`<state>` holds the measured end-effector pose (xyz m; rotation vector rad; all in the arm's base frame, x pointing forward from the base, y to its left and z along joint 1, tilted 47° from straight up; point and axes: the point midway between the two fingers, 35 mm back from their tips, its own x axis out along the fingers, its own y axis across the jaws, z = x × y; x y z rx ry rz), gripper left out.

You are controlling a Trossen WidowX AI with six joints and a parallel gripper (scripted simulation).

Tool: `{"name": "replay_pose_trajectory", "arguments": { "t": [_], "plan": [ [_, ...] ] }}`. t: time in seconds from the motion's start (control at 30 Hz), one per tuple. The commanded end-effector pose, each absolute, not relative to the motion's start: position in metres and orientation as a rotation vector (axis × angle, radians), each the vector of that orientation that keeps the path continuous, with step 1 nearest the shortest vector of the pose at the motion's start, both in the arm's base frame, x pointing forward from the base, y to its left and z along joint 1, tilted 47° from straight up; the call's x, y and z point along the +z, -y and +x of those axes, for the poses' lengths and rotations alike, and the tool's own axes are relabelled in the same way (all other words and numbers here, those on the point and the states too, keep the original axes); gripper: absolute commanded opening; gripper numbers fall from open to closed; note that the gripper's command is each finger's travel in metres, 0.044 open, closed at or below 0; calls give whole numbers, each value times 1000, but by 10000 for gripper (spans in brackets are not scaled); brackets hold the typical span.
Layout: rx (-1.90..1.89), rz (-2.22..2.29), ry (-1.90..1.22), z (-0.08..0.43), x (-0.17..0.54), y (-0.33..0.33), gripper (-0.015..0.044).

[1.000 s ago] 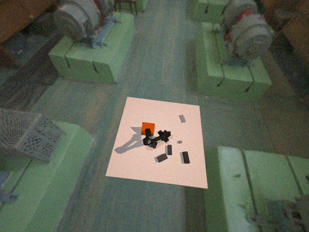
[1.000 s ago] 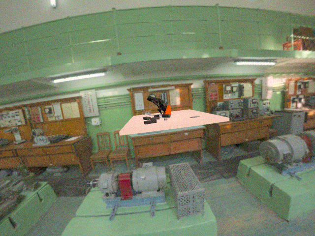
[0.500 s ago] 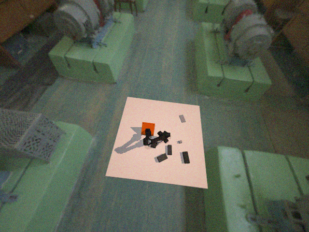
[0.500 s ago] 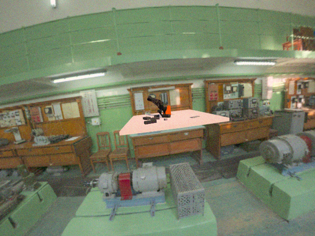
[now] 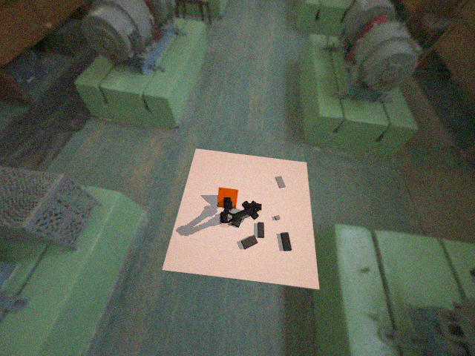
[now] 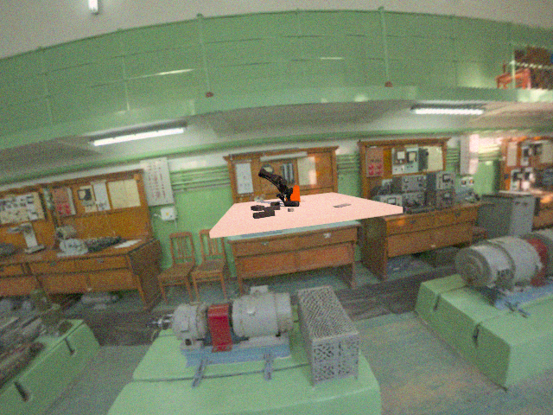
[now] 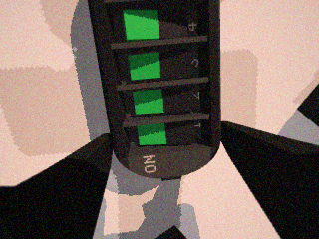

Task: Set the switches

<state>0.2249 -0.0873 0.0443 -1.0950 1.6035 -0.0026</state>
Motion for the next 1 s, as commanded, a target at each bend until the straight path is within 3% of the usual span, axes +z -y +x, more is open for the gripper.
{"name": "replay_pose_trajectory", "arguments": {
  "t": [0.0,0.97],
  "plan": [
    [-5,-1102,-1609,224,44,89,326],
    [-22,-1106,-1635,232,52,72,336]
  ]
}}
